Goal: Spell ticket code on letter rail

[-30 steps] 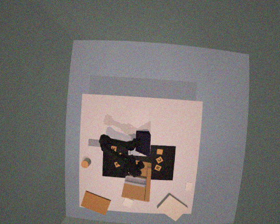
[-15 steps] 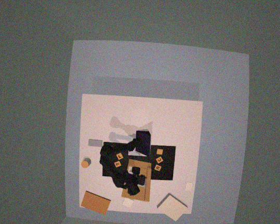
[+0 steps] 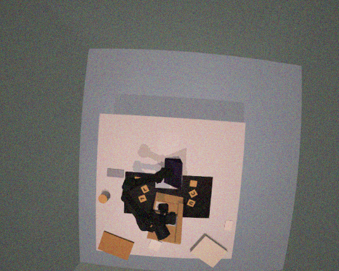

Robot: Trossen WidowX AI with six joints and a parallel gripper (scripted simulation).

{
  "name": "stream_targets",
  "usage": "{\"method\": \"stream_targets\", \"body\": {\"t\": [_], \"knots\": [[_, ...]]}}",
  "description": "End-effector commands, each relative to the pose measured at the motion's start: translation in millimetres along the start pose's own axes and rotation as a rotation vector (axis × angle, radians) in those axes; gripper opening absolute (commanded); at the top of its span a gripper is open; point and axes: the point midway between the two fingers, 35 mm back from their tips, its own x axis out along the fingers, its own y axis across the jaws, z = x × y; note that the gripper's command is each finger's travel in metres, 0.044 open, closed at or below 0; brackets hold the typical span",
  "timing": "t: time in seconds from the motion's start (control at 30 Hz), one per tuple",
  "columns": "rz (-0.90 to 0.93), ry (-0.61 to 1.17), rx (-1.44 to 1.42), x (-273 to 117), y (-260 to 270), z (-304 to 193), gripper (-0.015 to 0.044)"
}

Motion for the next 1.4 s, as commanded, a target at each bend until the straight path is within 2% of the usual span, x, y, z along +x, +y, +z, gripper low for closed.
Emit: {"method": "stream_targets", "body": {"t": [0.0, 0.1, 0.47, 0.53, 0.6, 0.8, 1.0, 1.37], "knots": [[0.004, -0.003, -0.006, -7.5, 2.7, -5.9, 0.0440], [0.006, -0.002, -0.007, -23.1, 8.3, -20.3, 0.0440], [0.006, -0.002, -0.007, -23.1, 8.3, -20.3, 0.0440], [0.013, 0.007, 0.078, -18.7, 8.6, -25.9, 0.0387], [0.032, 0.035, 0.312, -6.6, 10.6, -41.4, 0.0340], [0.053, 0.158, 1.077, 29.0, 26.0, -91.7, 0.0340], [-0.003, 0.319, 1.833, 57.7, 53.9, -139.0, 0.0340], [-0.214, 0.535, 2.671, 80.9, 98.7, -185.9, 0.0340]]}}
